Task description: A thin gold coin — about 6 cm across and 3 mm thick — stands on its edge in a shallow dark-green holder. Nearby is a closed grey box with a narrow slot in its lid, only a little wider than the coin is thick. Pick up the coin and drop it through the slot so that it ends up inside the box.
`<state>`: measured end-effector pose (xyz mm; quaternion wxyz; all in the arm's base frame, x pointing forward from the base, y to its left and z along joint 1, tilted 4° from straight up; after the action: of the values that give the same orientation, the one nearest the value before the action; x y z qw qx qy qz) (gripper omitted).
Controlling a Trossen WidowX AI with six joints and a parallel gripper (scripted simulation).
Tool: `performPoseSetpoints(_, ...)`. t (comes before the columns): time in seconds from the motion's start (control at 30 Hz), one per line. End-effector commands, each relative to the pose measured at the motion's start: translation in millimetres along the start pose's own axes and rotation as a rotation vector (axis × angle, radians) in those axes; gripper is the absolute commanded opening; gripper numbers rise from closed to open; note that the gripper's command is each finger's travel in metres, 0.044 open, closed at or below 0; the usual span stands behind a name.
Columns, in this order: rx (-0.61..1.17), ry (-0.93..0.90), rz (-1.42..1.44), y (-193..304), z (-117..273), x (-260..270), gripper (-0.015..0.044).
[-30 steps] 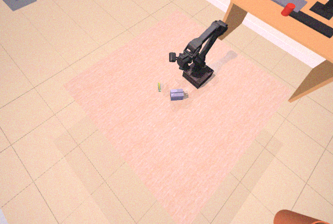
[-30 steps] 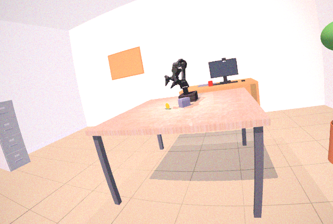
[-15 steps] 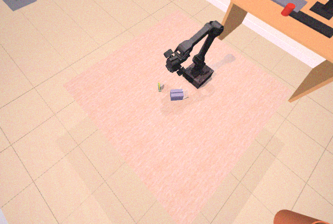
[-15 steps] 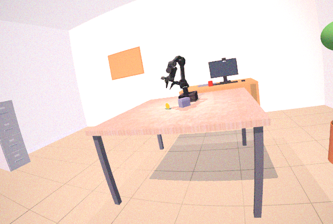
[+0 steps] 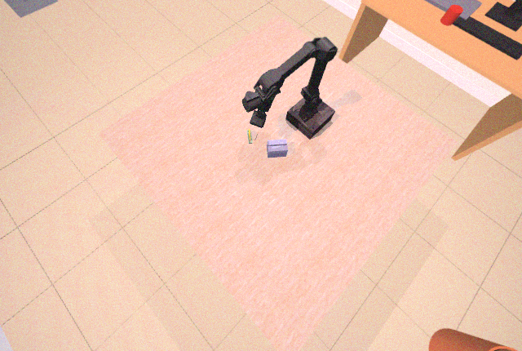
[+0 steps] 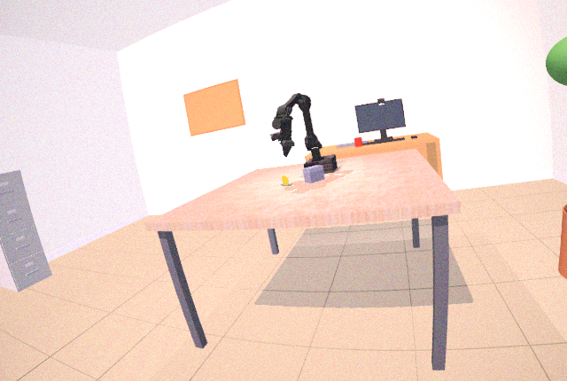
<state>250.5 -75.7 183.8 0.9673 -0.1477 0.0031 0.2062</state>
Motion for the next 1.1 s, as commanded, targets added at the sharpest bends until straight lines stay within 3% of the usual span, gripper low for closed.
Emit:
performPoseSetpoints(0.0,0.204,-0.014,-0.926,-37.8,-21.1,43.8,0.0161)
performPoseSetpoints(0.13,0.247,0.011,-1.129,-44.1,-27.5,50.4,0.0161)
performPoseSetpoints(0.63,0.248,0.011,-1.131,-40.0,-26.8,50.6,0.0161)
performPoseSetpoints(0.77,0.247,0.011,-1.131,-33.5,-58.2,54.4,0.0161)
performPoseSetpoints(1.07,0.247,0.012,-1.131,-29.6,-75.6,55.5,0.0161)
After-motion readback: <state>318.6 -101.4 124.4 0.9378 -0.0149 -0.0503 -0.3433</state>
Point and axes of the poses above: the point midway between the two fingers, 35 mm back from their tips, its own z axis back along the fingers, its own x axis across the jaws, y = z × x, the point moved 6 cm from there along z, back along the fingers, and after that the axes turned 6 degrees about -z, right-handed, at the moved point
